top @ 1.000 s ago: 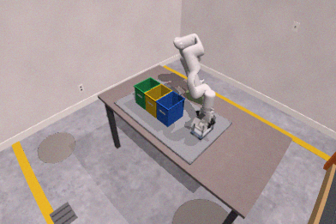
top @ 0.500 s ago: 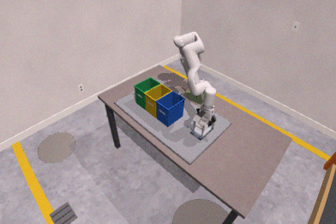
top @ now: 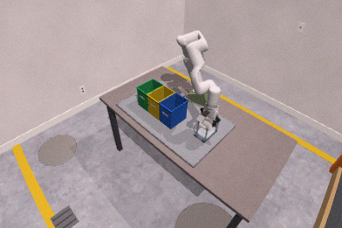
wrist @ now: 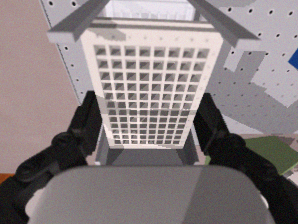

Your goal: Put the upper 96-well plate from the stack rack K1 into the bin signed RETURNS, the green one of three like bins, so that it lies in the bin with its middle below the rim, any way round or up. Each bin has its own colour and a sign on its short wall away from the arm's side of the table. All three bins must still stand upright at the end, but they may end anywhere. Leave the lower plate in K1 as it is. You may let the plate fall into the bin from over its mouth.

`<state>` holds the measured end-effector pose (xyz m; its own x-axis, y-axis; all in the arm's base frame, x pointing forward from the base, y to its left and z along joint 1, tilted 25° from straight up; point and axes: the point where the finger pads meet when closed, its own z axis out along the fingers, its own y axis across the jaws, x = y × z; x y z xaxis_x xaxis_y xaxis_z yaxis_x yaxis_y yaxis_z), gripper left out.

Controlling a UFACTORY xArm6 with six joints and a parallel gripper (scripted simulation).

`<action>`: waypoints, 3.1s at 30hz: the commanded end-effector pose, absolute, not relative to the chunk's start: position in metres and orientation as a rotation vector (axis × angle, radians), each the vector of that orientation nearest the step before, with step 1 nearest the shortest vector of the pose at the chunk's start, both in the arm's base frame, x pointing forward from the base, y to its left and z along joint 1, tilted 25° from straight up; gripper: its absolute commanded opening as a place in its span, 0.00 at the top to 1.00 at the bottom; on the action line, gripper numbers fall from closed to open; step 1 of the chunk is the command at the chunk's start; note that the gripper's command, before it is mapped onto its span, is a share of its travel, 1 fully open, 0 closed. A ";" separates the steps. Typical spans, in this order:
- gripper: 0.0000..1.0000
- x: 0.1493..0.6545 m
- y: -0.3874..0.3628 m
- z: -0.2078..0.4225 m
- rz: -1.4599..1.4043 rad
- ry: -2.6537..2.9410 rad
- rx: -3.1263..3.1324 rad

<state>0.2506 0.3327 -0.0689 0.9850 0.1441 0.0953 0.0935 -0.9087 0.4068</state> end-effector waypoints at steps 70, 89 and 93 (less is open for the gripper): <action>1.00 0.235 0.376 0.029 0.175 0.170 2.722; 1.00 0.231 0.387 0.055 0.175 0.170 2.722; 1.00 0.231 0.388 0.058 0.175 0.170 2.722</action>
<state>0.2308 0.3867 0.0556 0.9849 0.1442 0.0960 0.0936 -0.9093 0.4055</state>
